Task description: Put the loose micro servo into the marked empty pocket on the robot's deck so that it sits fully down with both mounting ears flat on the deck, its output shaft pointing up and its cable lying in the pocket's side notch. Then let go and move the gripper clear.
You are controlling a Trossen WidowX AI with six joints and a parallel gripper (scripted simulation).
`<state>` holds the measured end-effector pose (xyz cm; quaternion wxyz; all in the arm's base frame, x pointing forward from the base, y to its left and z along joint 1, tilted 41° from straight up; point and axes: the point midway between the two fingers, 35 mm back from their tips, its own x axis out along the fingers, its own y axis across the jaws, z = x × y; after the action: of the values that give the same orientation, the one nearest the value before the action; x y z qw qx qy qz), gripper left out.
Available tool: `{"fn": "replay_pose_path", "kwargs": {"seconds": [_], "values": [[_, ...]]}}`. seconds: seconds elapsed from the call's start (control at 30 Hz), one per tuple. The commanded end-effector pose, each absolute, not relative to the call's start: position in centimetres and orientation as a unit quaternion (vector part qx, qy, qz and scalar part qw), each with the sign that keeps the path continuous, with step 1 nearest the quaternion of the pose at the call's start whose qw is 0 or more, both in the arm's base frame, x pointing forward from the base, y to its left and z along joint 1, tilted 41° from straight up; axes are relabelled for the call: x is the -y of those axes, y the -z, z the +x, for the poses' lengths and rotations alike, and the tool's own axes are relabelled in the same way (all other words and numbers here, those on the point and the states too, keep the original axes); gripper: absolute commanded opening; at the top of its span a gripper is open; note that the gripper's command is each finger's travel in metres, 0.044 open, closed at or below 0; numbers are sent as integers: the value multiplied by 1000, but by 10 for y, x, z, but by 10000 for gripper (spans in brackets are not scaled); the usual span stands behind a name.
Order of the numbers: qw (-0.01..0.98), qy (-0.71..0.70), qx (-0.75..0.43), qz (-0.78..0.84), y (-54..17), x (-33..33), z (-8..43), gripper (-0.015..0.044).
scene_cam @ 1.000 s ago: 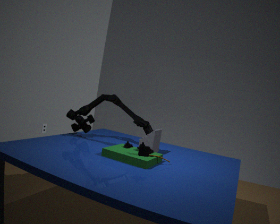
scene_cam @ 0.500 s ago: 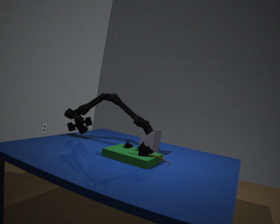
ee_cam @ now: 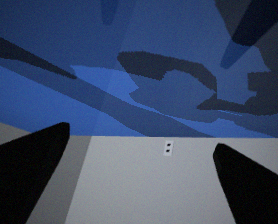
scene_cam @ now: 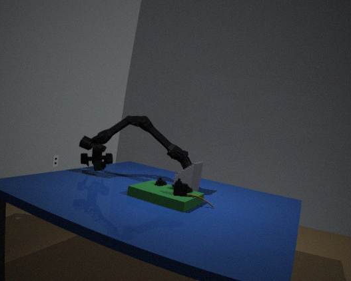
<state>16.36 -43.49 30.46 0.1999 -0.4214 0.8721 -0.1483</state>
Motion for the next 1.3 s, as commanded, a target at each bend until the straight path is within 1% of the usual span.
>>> {"fn": "replay_pose_path", "kwargs": {"seconds": [0.0,0.43,0.67,0.7,1.0,1.27], "values": [[256,177,-840,-444,-278,421,206,440],[434,262,-739,-444,-209,349,313,440],[530,292,-686,-405,-170,292,359,440],[535,275,-685,-411,-163,278,365,440],[630,294,-636,-335,-114,190,400,440],[693,320,-601,-237,-71,102,409,440]]}}
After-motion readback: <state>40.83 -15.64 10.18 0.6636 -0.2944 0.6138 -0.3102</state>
